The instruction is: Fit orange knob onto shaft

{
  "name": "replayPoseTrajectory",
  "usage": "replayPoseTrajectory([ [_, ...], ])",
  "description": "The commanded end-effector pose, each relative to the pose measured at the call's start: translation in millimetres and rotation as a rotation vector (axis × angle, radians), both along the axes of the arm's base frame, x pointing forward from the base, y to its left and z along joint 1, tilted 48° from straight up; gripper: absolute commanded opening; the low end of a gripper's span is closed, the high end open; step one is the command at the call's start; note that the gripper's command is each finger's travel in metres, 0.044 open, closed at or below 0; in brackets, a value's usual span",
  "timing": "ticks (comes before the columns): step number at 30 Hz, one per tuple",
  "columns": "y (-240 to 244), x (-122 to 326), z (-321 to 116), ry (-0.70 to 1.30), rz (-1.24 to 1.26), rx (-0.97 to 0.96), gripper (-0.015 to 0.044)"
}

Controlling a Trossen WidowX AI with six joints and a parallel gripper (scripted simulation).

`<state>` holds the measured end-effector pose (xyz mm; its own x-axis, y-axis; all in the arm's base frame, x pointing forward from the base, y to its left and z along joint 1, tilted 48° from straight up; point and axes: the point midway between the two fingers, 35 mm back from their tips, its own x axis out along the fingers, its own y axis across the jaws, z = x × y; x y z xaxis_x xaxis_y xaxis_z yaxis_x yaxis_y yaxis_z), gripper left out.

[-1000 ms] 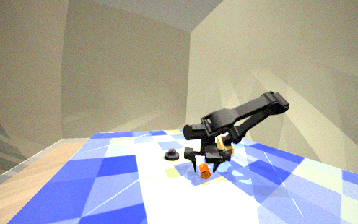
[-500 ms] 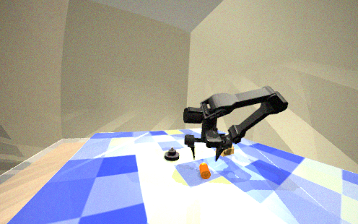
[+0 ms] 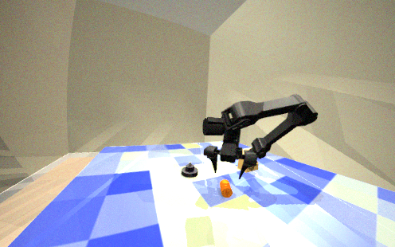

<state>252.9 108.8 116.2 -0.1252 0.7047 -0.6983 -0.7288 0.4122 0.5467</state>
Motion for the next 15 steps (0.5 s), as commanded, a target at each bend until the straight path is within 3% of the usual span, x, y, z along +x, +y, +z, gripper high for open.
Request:
replayPoseTrajectory([
  [1, 2.1, -0.1, 0.1, 0.302, -0.275, -0.106, 0.0440],
  [11, 4.0, 1.4, 3.8, 0.919, -0.973, -0.338, 0.0440],
  [15, 4.5, 1.9, 5.2, 1.071, -1.181, -0.402, 0.0440],
])
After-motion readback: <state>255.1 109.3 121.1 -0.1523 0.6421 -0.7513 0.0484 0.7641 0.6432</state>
